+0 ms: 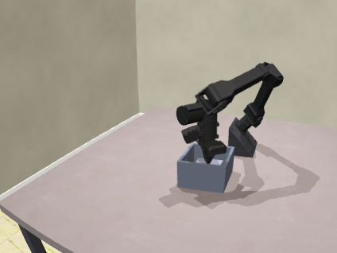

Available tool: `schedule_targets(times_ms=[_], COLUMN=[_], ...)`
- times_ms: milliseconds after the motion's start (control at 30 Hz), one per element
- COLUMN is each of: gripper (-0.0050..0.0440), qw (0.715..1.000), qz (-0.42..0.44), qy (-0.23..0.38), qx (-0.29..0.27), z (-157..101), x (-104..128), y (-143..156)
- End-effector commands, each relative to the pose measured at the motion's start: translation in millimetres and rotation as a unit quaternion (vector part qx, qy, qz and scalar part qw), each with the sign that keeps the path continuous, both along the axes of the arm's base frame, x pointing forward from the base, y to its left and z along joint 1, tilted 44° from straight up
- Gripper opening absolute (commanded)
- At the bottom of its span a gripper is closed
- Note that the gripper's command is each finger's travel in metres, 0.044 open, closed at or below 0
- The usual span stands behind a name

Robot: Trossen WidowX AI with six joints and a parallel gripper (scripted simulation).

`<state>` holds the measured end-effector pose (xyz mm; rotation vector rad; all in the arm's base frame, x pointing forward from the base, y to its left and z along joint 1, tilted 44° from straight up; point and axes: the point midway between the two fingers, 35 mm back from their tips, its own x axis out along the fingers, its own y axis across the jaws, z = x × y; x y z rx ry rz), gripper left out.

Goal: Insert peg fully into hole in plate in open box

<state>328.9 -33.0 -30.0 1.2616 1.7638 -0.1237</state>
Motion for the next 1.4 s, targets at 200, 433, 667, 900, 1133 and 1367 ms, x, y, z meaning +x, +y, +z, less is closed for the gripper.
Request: schedule_targets(times_ms=[200, 433, 667, 900, 1133, 1367], gripper=[0.015, 0.015, 0.015, 0.015, 0.015, 0.0246], qw=[1.0, 1.0, 1.0, 1.0, 1.0, 1.0], qz=[0.0, 0.0, 0.0, -0.001, -0.002, -0.002], qy=[0.0, 0.0, 0.0, 0.0, 0.0, 0.0], qx=[0.0, 0.0, 0.0, -0.001, 0.0, 0.0], z=[0, 0, 3, 19, 39, 44], x=[0, 0, 1, 3, 4, 4], y=[0, 0, -3, -20, -39, -44])
